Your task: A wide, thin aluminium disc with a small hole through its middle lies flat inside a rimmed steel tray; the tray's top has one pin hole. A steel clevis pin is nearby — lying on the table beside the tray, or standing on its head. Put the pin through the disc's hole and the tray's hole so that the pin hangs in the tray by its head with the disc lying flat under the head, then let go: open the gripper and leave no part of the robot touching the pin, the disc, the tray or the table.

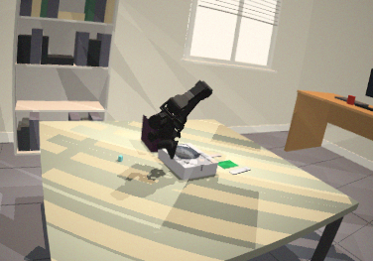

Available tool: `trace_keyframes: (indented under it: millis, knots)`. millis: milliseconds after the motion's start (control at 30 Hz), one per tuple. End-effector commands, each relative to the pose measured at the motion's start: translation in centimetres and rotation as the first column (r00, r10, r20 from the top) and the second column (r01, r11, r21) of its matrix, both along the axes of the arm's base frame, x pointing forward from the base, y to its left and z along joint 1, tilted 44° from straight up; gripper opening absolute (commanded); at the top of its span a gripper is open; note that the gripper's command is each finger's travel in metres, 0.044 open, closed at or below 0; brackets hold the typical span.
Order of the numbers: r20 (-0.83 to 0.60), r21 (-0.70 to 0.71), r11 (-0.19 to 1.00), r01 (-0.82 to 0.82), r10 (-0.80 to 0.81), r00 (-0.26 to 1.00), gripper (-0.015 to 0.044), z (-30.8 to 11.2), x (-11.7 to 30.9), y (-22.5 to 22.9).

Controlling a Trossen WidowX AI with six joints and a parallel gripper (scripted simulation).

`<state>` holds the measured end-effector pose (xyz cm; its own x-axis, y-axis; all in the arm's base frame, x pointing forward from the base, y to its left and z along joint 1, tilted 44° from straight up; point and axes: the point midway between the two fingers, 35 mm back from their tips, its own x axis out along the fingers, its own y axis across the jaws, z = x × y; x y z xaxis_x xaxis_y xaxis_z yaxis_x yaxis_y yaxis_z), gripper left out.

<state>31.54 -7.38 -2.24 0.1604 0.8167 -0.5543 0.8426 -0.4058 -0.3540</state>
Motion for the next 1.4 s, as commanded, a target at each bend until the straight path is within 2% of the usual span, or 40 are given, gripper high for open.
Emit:
trace_keyframes:
  millis: [0,500,1033,1367]
  knots:
    - [0.046,-0.032,0.998,-0.061,0.062,0.997,0.0000,1.2,-0.8,0.6]
    - [0.220,-0.184,0.935,-0.304,0.341,0.914,0.0000,5.7,-4.6,3.3]
    - [0.339,-0.355,0.778,-0.518,0.623,0.705,0.0000,9.0,-9.7,6.0]
    - [0.328,-0.400,0.751,-0.525,0.652,0.684,0.0000,9.3,-10.1,6.1]
